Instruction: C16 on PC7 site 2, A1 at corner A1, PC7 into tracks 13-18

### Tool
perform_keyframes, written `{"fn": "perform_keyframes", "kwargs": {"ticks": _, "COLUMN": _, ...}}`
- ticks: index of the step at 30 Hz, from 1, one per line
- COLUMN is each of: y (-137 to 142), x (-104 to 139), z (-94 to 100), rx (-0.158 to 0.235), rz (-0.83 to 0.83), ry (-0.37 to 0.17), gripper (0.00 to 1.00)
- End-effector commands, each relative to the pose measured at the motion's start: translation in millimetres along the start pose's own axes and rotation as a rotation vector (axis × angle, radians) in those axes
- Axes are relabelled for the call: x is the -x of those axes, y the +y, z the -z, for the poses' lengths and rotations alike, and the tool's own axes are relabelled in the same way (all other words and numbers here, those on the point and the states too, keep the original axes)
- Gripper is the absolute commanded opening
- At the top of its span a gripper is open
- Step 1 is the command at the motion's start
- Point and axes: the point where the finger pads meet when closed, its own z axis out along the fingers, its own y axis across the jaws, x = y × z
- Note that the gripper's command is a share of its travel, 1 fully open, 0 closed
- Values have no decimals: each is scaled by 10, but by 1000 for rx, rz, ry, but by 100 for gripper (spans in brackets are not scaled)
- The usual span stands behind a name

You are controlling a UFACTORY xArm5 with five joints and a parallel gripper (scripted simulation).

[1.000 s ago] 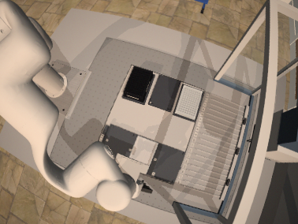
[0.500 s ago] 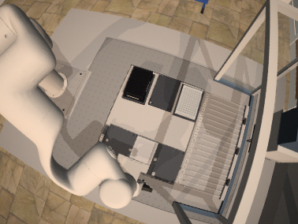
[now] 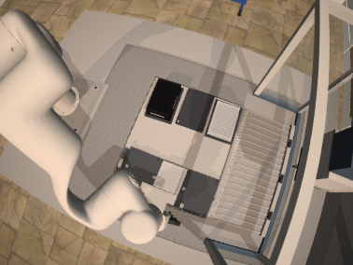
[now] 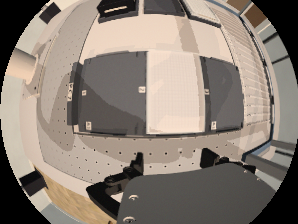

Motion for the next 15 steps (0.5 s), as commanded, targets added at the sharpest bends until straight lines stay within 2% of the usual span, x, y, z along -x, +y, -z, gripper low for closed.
{"fn": "perform_keyframes", "kwargs": {"ticks": 1, "y": 16, "x": 8, "z": -6, "rx": 5, "rz": 0, "ry": -2, "gripper": 100}}
{"fn": "perform_keyframes", "kwargs": {"ticks": 15, "y": 16, "x": 8, "z": -46, "rx": 5, "rz": 0, "ry": -2, "gripper": 100}}
